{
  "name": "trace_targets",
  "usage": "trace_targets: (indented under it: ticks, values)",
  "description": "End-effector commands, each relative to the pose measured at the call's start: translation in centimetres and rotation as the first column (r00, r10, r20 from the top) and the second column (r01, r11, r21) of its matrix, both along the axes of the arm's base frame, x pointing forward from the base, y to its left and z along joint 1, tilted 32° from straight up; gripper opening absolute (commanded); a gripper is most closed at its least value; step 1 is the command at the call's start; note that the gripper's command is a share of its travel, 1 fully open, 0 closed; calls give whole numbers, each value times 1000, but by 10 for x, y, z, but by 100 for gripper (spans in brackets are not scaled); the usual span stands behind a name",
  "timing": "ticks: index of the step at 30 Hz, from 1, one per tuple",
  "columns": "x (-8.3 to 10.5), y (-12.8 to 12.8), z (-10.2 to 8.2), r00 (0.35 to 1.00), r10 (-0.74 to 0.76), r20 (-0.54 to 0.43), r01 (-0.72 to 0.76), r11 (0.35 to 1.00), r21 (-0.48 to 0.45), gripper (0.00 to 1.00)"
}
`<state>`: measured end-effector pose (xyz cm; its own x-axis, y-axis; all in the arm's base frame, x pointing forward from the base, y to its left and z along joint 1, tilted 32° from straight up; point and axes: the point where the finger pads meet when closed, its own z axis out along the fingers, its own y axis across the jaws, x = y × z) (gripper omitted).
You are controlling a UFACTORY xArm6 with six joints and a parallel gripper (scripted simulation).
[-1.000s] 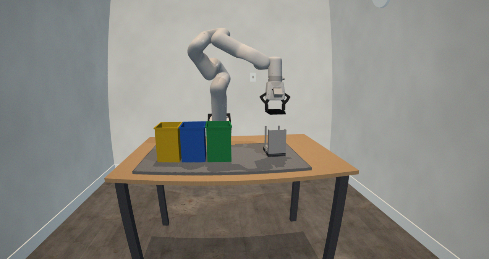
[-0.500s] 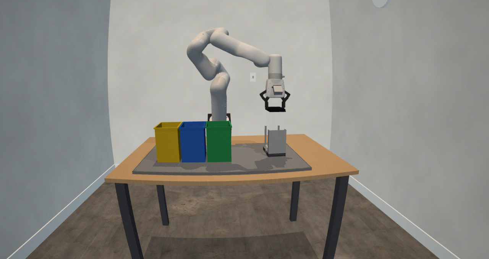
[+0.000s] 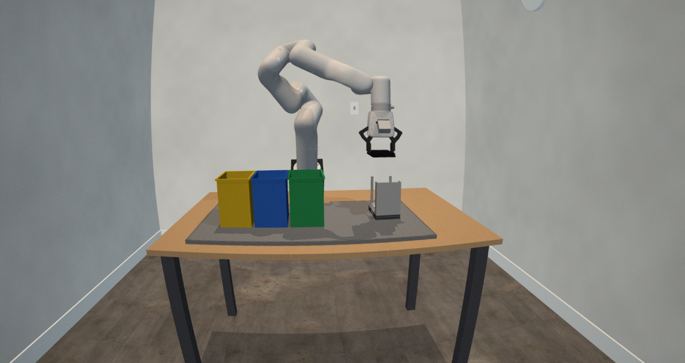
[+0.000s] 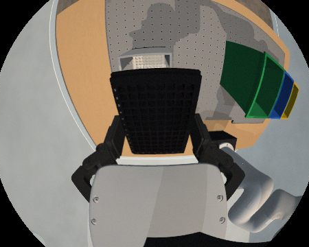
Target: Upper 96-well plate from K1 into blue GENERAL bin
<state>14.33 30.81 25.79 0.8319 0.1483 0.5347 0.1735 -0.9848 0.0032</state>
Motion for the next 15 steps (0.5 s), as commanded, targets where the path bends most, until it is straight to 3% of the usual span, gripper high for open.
trace_targets:
  ticks: [1,15]
  values:
    - [4,-13,2,1000,1,0,-1,1000,4,0]
    - [15,-52,3,1000,1,0,-1,1000,4,0]
